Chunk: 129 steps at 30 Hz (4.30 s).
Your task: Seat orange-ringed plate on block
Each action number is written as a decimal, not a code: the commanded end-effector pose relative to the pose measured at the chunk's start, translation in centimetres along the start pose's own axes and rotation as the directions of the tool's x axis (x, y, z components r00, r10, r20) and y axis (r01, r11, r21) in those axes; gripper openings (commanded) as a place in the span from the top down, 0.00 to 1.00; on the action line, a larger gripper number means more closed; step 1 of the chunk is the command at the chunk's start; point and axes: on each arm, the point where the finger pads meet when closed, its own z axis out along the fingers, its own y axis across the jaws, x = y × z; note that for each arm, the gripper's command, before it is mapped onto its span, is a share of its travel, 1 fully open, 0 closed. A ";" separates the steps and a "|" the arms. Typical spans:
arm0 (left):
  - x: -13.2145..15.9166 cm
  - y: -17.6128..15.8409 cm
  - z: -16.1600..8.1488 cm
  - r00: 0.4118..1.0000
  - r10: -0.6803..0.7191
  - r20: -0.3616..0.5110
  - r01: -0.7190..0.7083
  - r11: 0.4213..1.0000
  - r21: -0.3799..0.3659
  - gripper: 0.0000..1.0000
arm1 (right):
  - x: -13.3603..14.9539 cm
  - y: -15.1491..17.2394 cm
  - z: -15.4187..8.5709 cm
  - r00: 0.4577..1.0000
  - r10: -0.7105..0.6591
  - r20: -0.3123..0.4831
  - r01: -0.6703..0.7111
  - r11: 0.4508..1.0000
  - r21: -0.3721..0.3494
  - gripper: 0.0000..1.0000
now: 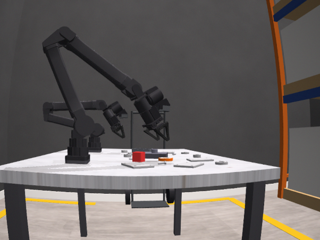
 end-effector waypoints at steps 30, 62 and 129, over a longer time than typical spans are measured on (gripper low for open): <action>-10.0 -13.9 -8.2 0.774 0.154 0.614 -0.461 0.802 0.381 0.00 | -2.2 0.7 3.5 0.526 -0.839 -0.138 0.805 0.544 -0.237 0.11; -10.1 -19.0 -14.5 0.619 0.075 0.782 -0.651 0.606 0.457 0.00 | 0.7 -0.1 5.7 0.001 -1.000 -0.003 0.839 0.002 -0.545 0.11; -10.2 -18.1 -15.4 0.610 0.170 0.774 -0.674 0.624 0.395 0.00 | -2.0 4.0 2.3 0.059 -0.997 -0.042 0.826 0.072 -0.558 0.40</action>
